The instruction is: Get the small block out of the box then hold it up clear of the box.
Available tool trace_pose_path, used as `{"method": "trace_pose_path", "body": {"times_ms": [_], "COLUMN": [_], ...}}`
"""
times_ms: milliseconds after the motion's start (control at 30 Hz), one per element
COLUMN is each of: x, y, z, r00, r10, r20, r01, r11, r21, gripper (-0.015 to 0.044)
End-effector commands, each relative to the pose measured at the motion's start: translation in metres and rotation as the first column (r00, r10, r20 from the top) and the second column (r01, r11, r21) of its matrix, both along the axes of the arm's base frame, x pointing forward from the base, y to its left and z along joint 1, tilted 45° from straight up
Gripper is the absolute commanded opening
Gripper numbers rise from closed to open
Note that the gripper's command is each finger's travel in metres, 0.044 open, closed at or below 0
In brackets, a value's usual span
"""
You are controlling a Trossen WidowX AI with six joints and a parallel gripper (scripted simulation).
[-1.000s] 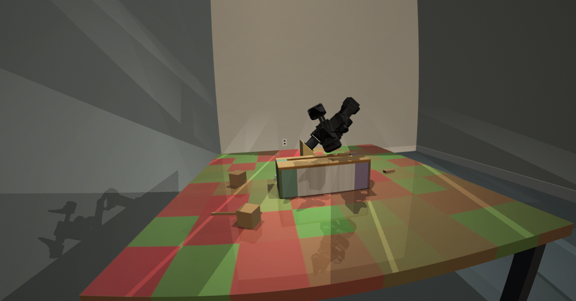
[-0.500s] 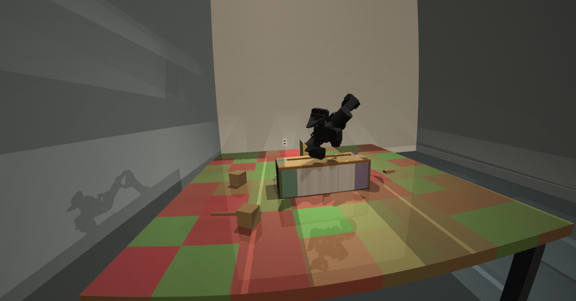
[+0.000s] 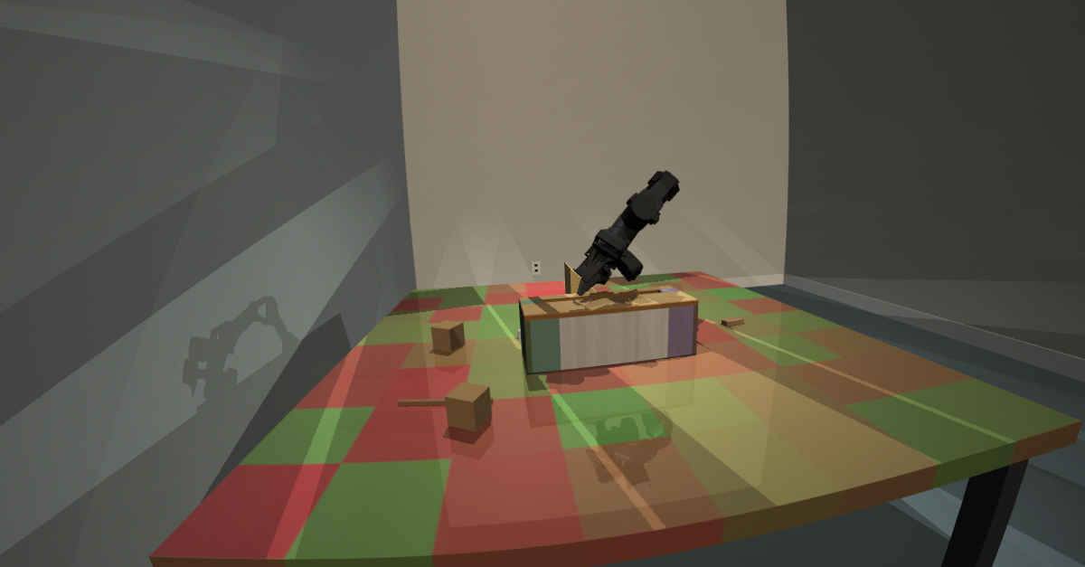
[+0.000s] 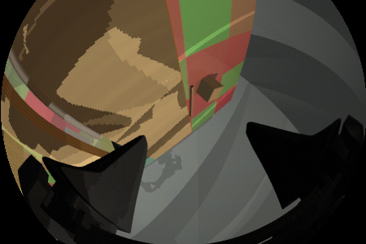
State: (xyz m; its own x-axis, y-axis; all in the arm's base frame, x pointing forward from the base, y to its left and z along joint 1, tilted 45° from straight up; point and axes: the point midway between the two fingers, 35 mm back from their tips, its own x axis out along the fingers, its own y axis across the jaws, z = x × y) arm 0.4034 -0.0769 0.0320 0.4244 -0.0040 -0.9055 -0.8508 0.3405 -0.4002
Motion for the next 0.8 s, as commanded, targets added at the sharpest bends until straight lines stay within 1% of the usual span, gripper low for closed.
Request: {"method": "trace_pose_path", "body": {"times_ms": [0, 133, 267, 767], "x": [-0.063, -0.092, -0.121, -0.122], "y": [0.035, 0.050, 0.066, 0.072], "z": [0.032, 0.046, 0.064, 0.061], "r00": [0.937, 0.883, 0.823, 0.818], "r10": [0.308, 0.423, 0.526, 0.534], "r20": [-0.165, -0.204, -0.214, -0.213], "r01": [-0.281, -0.365, -0.428, -0.433], "r11": [0.945, 0.892, 0.823, 0.816], "r21": [0.168, 0.268, 0.374, 0.383], "gripper": [0.0400, 0.0400, 0.0400, 0.0400]}}
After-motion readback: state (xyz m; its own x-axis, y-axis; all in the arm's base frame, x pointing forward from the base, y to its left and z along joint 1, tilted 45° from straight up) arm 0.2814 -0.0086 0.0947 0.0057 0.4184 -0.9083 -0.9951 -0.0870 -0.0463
